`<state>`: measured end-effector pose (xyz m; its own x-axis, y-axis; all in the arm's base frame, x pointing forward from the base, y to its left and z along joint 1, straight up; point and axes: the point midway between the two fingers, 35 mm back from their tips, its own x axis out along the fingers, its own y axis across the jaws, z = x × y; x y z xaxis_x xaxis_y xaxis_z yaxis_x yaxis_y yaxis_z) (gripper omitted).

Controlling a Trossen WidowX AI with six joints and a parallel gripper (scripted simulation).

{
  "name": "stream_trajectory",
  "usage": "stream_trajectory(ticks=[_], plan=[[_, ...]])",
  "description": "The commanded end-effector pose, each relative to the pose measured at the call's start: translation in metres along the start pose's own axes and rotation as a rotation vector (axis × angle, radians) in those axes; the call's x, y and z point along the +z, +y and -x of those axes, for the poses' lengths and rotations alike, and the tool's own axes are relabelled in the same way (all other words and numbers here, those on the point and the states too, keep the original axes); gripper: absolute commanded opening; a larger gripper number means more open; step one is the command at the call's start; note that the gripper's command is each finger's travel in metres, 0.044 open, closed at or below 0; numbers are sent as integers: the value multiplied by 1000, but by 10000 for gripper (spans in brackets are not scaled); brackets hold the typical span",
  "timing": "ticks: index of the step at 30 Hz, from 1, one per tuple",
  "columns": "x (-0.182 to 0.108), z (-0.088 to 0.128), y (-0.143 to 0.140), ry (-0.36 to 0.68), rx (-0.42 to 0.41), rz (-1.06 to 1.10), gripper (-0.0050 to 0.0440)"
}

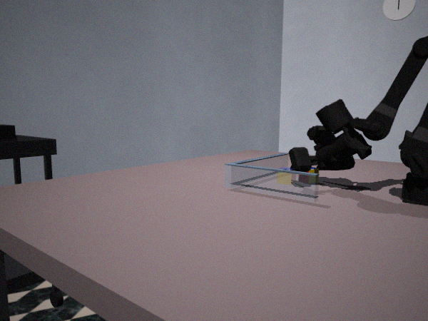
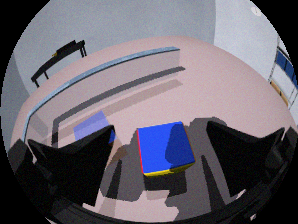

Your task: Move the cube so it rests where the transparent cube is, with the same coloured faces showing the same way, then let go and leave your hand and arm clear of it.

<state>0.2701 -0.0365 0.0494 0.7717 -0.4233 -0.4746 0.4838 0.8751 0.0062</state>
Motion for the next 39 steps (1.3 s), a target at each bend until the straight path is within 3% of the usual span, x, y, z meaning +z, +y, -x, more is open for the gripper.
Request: stream_trajectory(ticks=[1, 39], plan=[[5, 0, 2, -13, 4, -7, 440], [6, -1, 3, 4, 5, -4, 440]])
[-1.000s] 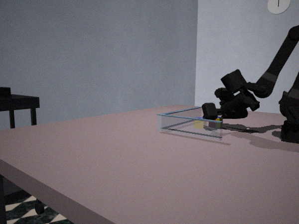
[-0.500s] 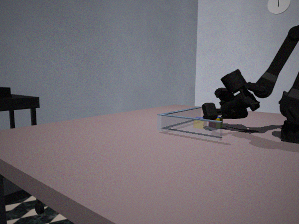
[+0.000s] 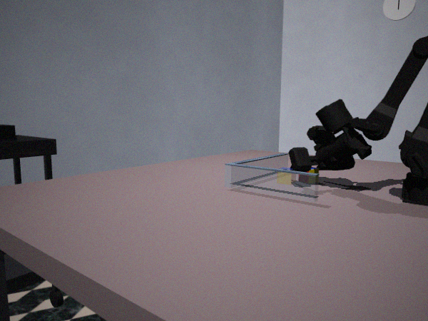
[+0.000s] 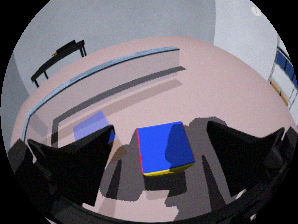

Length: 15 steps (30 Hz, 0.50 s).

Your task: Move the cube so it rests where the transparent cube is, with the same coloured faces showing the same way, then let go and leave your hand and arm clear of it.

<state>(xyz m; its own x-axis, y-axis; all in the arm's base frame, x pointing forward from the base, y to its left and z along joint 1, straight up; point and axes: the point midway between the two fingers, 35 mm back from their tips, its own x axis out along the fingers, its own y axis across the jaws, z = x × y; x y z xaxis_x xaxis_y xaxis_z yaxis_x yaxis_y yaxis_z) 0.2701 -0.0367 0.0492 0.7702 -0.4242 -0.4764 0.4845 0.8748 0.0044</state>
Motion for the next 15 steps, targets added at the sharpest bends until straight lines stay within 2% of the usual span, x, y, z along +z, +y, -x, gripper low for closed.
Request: stream_trajectory(ticks=[1, 3, 5, 6, 7, 15], plan=[[8, -2, 5, 23, 8, -2, 440], [22, -4, 13, 55, 24, -15, 440], [22, -4, 13, 55, 24, -15, 440], [17, -4, 11, 106, 13, 7, 440], [32, -4, 17, 93, 34, -22, 440], [42, 2, 18, 219, 33, -11, 440]])
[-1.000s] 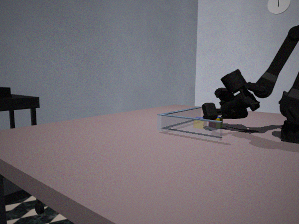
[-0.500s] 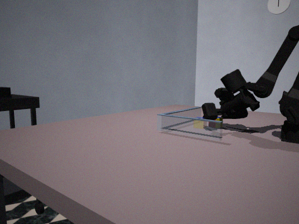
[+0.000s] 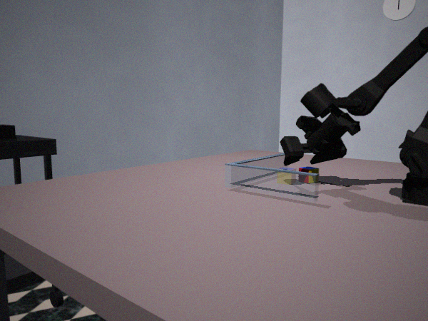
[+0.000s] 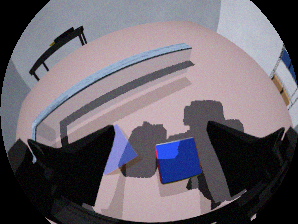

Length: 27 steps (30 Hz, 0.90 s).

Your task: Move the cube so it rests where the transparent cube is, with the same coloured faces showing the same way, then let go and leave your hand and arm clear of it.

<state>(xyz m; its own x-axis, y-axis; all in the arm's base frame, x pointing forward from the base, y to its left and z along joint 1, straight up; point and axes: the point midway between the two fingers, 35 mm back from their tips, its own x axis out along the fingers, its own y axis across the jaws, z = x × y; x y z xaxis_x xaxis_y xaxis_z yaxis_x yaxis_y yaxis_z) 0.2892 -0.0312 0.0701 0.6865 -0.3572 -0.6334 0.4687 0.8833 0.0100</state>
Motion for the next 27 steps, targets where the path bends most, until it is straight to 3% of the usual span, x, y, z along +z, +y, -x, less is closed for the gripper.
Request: stream_trajectory(ticks=[1, 7, 8, 9, 19, 27], plan=[[17, 10, 4, 43, 17, -16, 440], [22, 18, 3, 105, 16, -17, 440], [13, 22, -3, 164, -5, 2, 440], [26, 27, 1, 154, 17, -23, 440], [22, 58, -13, 340, -14, -17, 440], [21, 60, -13, 347, -15, -17, 440]])
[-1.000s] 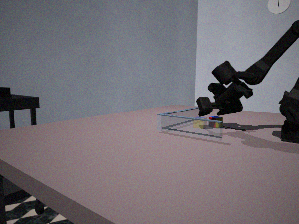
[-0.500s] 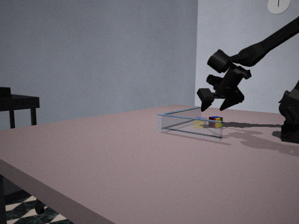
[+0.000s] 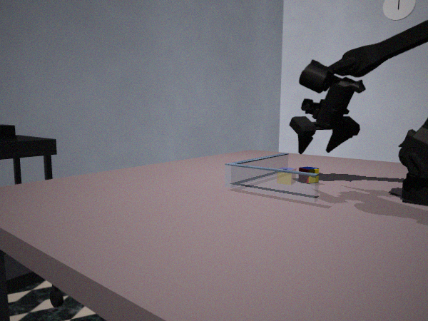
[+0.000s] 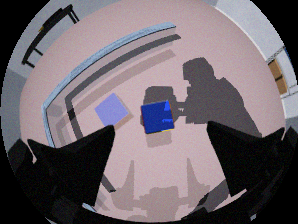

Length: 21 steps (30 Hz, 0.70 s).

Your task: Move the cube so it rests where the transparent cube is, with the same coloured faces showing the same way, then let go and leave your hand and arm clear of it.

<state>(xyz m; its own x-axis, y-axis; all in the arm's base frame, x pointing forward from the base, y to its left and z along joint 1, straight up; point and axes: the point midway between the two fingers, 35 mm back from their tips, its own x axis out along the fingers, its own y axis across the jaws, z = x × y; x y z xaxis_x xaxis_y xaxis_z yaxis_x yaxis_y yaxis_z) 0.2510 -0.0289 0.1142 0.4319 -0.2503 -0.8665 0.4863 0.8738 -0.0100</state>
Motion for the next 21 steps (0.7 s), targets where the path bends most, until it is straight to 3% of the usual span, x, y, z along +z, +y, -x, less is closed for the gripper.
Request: stream_trajectory(ticks=[1, 7, 12, 14, 15, 21], plan=[[7, 8, 2, -15, 16, -12, 440], [7, 10, 2, -14, 15, -12, 440], [2, 48, -2, -11, 10, -8, 440], [2, 48, -2, -11, 10, -8, 440], [0, 34, -1, 1, 10, -3, 440], [0, 34, -1, 1, 10, -3, 440]])
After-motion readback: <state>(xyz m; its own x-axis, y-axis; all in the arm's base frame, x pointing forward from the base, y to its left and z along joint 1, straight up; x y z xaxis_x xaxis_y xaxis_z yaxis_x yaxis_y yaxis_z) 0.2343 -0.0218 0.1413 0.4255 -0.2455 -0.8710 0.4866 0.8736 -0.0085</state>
